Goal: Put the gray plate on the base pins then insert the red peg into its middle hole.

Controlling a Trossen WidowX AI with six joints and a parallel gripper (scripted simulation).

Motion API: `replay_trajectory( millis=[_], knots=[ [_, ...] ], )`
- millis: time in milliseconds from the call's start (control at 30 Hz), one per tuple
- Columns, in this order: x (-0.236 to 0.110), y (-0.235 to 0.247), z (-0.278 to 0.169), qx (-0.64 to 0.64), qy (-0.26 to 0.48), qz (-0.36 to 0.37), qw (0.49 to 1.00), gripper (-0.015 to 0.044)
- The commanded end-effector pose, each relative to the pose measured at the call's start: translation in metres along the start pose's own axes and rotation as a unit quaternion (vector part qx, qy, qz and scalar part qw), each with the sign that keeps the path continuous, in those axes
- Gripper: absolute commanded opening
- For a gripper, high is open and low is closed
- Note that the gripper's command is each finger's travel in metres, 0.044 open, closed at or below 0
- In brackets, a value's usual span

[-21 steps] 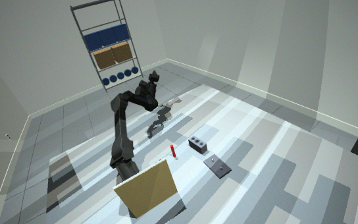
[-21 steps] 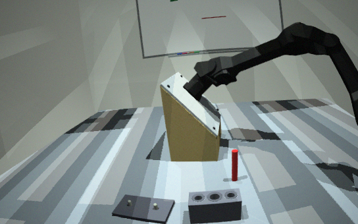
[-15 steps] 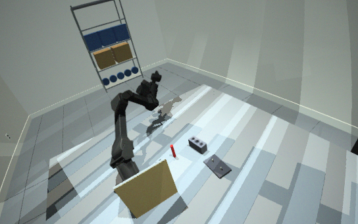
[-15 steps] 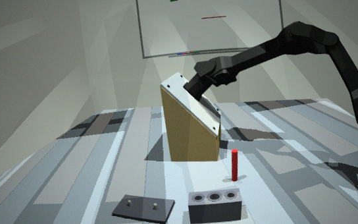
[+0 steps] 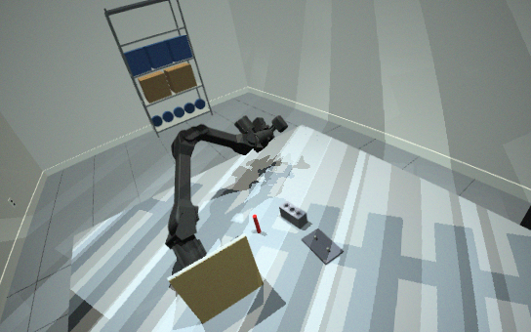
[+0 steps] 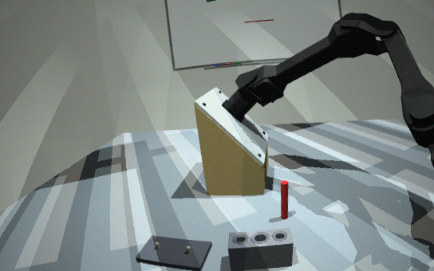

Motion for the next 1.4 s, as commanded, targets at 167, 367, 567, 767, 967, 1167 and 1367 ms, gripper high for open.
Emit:
replay_trajectory(
  millis=[167, 367, 567, 767, 967, 1167, 1367],
  knots=[
    [-0.040, -0.097, -0.071, 0.220, 0.245, -0.098, 0.939, 0.0440],
    [-0.089, -0.143, -0.104, 0.388, 0.355, -0.197, 0.828, 0.0440],
    [-0.150, -0.174, -0.125, 0.557, 0.417, -0.309, 0.648, 0.0440],
    [-0.216, -0.184, -0.130, 0.701, 0.420, -0.415, 0.401, 0.0440],
    [-0.260, -0.182, -0.124, 0.769, 0.386, -0.473, 0.191, 0.0440],
    [-0.257, -0.181, -0.123, 0.769, 0.386, -0.473, 0.191, 0.0440],
    [-0.256, -0.180, -0.126, 0.769, 0.386, -0.473, 0.191, 0.0440]
  ],
)
Point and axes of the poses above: the point midway between the two fingers, 35 mm back from their tips, its own x axis out along the fingers, its own y axis across the jaws, z = x × y, the point moved 7 cm from there along -x, back along the fingers, and after that the axes turned 15 degrees about x, right-handed, at the moved point
